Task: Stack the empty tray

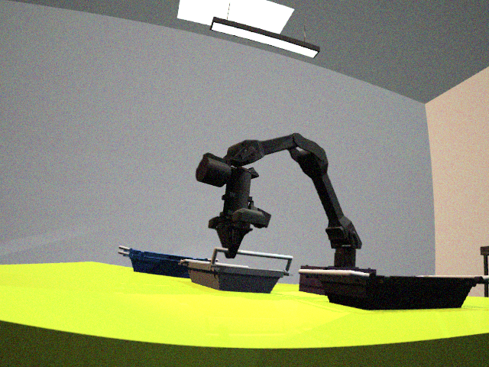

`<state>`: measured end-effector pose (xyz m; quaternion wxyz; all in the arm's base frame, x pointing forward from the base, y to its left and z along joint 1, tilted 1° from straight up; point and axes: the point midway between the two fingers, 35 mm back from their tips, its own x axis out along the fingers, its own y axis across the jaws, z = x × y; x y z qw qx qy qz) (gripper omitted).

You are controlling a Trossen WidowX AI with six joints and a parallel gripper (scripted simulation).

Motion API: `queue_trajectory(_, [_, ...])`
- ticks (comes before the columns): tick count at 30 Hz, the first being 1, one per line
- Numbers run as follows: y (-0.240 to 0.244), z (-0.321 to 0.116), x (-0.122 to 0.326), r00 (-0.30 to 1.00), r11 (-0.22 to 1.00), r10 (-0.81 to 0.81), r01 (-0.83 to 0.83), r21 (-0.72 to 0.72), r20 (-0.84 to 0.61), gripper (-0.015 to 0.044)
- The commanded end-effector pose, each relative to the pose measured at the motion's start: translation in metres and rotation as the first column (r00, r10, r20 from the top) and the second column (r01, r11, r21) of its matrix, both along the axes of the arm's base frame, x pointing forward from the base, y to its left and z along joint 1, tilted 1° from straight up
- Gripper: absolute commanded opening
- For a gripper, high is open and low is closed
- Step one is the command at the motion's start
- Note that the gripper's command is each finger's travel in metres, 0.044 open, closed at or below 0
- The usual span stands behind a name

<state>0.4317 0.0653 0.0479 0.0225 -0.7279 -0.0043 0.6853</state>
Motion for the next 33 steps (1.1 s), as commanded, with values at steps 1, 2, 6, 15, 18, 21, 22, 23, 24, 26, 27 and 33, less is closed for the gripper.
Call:
queue_trajectory(1, [-0.02, -0.006, -0.001, 1.0, 1.0, -0.014, 0.013, -0.014, -0.013, 0.009])
queue_trajectory(2, [-0.025, -0.008, -0.002, 1.0, 1.0, -0.014, 0.013, -0.014, -0.013, 0.009])
queue_trajectory(6, [-0.041, -0.02, -0.002, 1.0, 1.0, -0.014, 0.013, -0.016, -0.013, 0.009])
queue_trajectory(15, [-0.044, 0.0, 0.0, 1.0, 1.0, -0.014, 0.013, -0.016, -0.013, 0.009])
queue_trajectory(18, [-0.043, 0.02, 0.0, 1.0, 1.0, -0.014, 0.013, -0.016, -0.013, 0.009])
queue_trajectory(21, [-0.044, 0.015, 0.0, 1.0, 1.0, -0.016, 0.015, -0.019, -0.016, 0.009])
queue_trajectory(22, [-0.044, 0.015, 0.0, 1.0, 1.0, -0.016, 0.015, -0.019, -0.016, 0.009])
queue_trajectory(23, [-0.044, 0.015, 0.0, 1.0, 1.0, -0.016, 0.015, -0.019, -0.016, 0.009])
queue_trajectory(24, [-0.044, 0.015, 0.0, 1.0, 1.0, -0.016, 0.015, -0.019, -0.016, 0.009])
queue_trajectory(26, [-0.044, 0.015, 0.0, 1.0, 1.0, -0.016, 0.015, -0.019, -0.016, 0.009])
queue_trajectory(27, [-0.044, 0.015, 0.0, 1.0, 1.0, -0.016, 0.015, -0.019, -0.016, 0.009])
queue_trajectory(33, [-0.044, 0.015, 0.0, 1.0, 1.0, -0.016, 0.015, -0.019, -0.016, 0.009])
